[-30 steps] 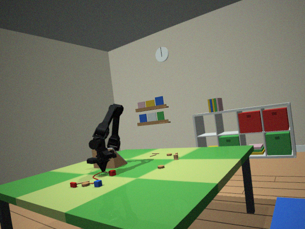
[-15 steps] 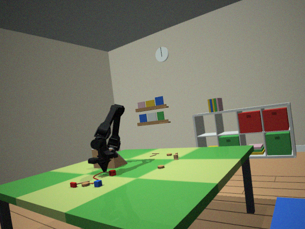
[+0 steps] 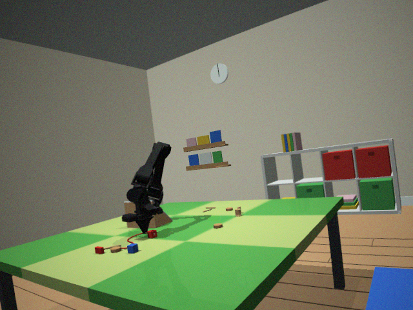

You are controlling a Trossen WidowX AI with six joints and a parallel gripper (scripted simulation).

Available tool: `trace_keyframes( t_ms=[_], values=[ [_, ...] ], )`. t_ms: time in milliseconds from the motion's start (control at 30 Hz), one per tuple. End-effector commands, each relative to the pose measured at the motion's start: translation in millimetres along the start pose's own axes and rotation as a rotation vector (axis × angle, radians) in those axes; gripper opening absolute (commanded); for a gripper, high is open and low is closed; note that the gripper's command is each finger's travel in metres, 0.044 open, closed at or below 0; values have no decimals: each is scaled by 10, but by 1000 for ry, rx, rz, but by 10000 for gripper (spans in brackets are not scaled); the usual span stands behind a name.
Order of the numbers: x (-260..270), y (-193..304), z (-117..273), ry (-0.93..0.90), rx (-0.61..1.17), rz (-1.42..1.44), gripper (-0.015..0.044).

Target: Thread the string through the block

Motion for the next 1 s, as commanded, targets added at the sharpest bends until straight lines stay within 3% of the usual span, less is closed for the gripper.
trace_keyframes(
  t_ms=[0, 433, 600, 733, 900, 967],
  values=[
    [10, -74, -14, -4, 1, -3, 0],
    [40, -234, -11, -5, 1, -2, 0],
    [37, -196, 3, 0, -1, 2, 120],
    [35, -199, 28, 0, -2, 2, 120],
    [17, -191, 703, 3, -2, 0, 120],
    [21, -177, 809, 3, -1, 0, 120]
  ],
)
Point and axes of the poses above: the point midway between the two fingers, 35 mm back from their tips, its own z axis back along the fingers, its own x axis across the jaws, y = z × x, the point moved 4 cm from there along z, back along the fingers, and after that the axes turned 10 degrees about -z, right-handed, at the moved point
